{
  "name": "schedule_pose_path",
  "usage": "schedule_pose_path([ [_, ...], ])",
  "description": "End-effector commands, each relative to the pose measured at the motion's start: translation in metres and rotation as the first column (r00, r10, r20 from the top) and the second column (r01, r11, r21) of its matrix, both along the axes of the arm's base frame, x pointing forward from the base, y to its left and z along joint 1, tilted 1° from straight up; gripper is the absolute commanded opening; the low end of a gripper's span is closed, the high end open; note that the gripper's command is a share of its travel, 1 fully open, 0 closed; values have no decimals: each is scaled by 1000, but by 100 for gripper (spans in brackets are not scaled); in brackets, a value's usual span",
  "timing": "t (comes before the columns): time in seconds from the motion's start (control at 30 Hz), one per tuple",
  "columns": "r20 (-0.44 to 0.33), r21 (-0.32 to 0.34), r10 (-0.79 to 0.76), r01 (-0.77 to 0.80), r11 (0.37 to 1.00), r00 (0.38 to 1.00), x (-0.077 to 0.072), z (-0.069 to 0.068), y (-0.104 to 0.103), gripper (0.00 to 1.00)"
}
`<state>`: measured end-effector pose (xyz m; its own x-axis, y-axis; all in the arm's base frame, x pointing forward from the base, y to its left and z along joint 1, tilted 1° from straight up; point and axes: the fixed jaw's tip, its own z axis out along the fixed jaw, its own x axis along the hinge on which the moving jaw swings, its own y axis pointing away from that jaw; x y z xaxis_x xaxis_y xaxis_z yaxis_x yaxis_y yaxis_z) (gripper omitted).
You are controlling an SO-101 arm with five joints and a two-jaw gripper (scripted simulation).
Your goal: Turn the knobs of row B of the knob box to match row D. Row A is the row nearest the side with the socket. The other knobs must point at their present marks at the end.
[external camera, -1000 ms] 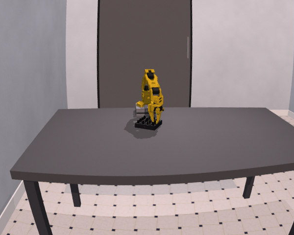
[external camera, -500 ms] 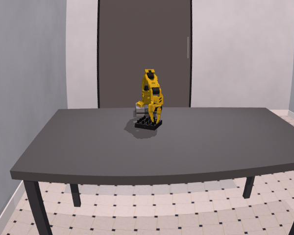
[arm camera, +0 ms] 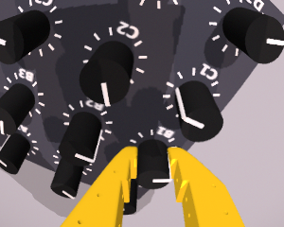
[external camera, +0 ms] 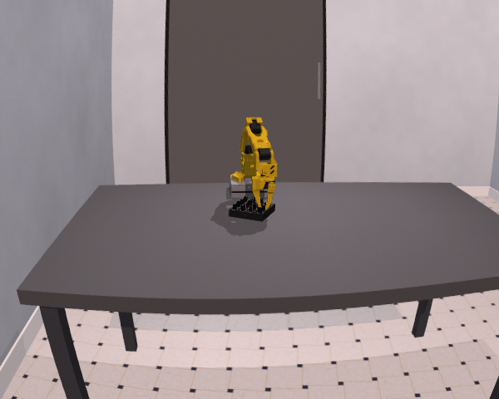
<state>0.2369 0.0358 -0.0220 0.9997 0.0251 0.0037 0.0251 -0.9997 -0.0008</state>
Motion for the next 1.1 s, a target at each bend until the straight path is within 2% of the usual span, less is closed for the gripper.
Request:
schedule_pose_path([
  [0.0, -16, -3, 26, -26, 1000, 1000, -4, -3, 2, 1],
  [1.07, -16, -3, 52, -52, 999, 999, -4, -3, 2, 1],
])
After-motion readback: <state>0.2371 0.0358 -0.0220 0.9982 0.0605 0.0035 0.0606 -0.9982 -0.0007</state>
